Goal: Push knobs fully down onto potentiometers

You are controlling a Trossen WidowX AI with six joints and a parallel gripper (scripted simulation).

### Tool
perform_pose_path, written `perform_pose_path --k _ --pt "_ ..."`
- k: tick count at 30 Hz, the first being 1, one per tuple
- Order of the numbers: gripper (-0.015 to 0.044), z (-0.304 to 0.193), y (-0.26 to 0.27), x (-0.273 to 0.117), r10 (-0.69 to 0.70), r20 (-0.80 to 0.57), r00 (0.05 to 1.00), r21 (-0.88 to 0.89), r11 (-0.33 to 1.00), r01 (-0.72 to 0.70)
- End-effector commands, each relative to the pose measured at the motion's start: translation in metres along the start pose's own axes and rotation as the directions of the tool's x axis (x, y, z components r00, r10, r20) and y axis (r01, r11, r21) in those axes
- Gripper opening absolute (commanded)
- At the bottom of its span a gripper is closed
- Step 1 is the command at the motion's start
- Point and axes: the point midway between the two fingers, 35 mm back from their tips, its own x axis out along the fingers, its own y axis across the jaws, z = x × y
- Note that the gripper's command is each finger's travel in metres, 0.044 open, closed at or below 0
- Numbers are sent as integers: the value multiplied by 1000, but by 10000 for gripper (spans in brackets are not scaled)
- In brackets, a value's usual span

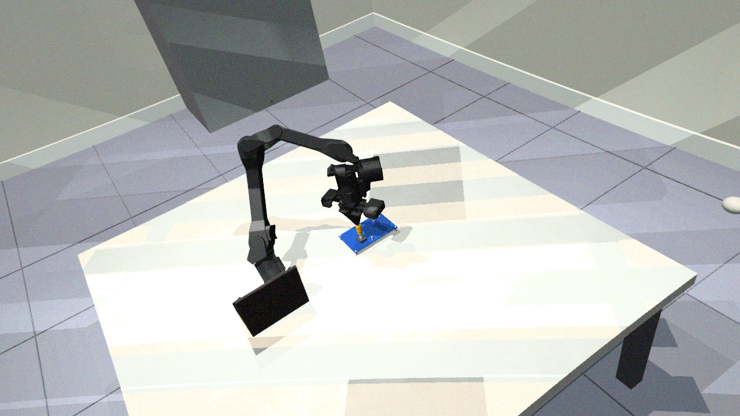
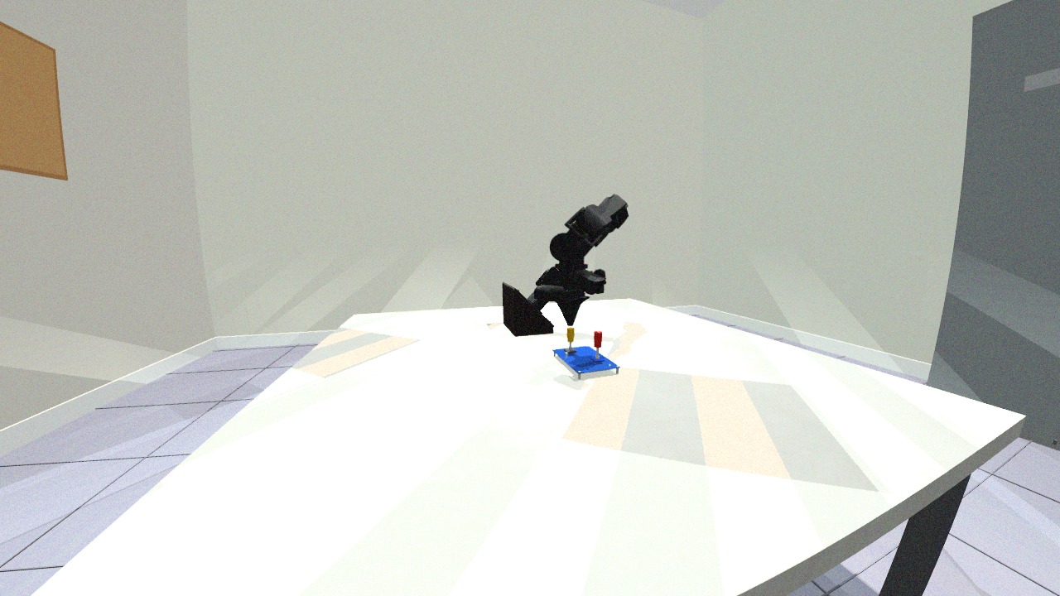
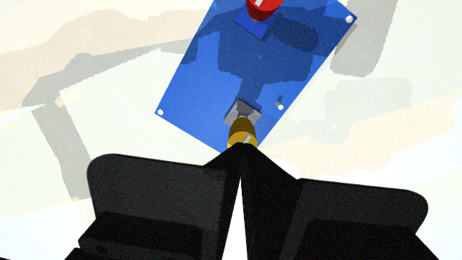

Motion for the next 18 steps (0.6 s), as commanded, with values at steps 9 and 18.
perform_pose_path --k 9,18 --pt "0 1 0 4 3 4 1000 4 1000 -3" --pt "0 1 0 6 3 4 1000 4 1000 -3"
